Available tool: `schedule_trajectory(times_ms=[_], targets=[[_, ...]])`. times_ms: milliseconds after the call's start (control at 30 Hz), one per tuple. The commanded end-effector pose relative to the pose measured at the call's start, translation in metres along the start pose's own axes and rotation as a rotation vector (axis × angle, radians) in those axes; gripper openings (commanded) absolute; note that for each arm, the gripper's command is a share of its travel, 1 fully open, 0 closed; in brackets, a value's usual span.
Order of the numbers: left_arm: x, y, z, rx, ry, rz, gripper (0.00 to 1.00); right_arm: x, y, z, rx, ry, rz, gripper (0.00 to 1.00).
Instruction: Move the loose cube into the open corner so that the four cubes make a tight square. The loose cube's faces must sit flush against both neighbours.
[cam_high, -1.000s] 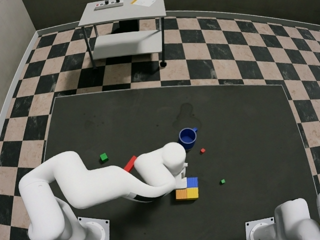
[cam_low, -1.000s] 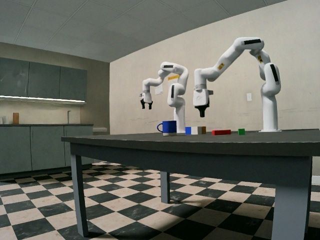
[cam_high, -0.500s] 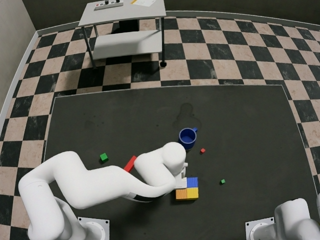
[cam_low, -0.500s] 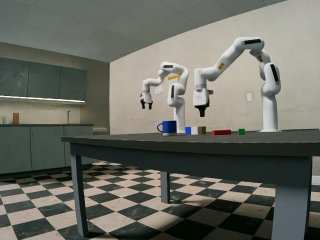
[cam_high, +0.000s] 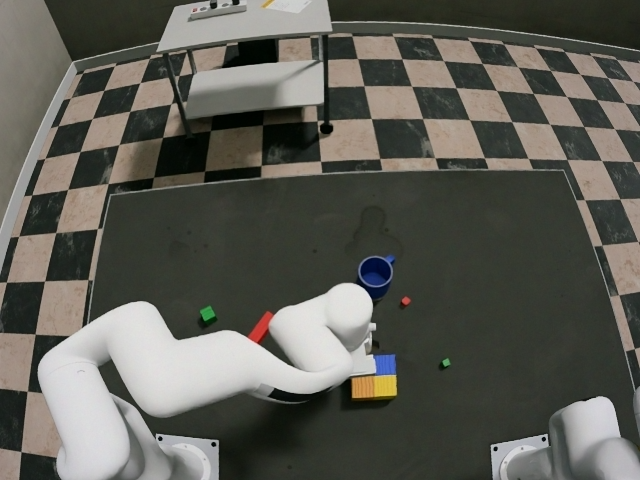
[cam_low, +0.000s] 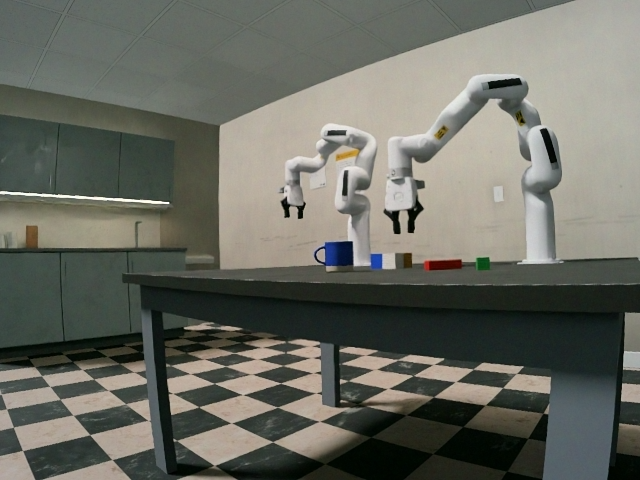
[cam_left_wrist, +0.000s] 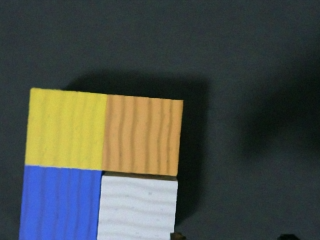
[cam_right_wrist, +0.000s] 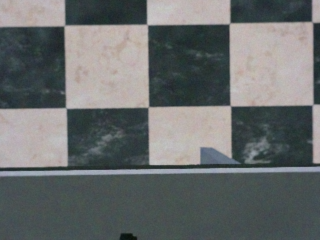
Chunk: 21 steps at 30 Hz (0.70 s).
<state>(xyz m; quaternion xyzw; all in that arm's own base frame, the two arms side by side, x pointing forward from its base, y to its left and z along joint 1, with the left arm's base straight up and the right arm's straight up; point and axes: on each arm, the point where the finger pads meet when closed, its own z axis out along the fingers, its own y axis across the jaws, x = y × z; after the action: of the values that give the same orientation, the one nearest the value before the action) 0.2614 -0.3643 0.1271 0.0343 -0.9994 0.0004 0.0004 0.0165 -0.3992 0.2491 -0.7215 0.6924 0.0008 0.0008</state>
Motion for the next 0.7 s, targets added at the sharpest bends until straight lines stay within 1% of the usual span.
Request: schedule_trajectory(times_ms=[0, 133, 300, 367, 467, 667], targets=[[-0.002, -0.004, -0.001, 0.002, -0.002, -0.111, 0.48, 0.0, 0.0, -0.001, 0.0, 0.002, 0.0, 1.0], [-0.005, -0.008, -0.002, 0.002, -0.002, -0.278, 0.48, 0.0, 0.0, -0.001, 0.0, 0.002, 0.0, 1.0], [-0.011, -0.015, -0.003, 0.003, -0.001, -0.549, 0.48, 0.0, 0.0, -0.001, 0.0, 0.002, 0.0, 1.0], [-0.011, -0.015, -0.003, 0.003, -0.001, -0.549, 0.48, 0.0, 0.0, -0.001, 0.0, 0.002, 0.0, 1.0], [-0.015, -0.021, -0.003, 0.003, 0.0, -0.758, 0.48, 0.0, 0.0, -0.001, 0.0, 0.002, 0.0, 1.0], [-0.023, -0.033, -0.003, 0.011, 0.012, -1.028, 0.48, 0.0, 0.0, -0.001, 0.0, 0.002, 0.0, 1.0]])
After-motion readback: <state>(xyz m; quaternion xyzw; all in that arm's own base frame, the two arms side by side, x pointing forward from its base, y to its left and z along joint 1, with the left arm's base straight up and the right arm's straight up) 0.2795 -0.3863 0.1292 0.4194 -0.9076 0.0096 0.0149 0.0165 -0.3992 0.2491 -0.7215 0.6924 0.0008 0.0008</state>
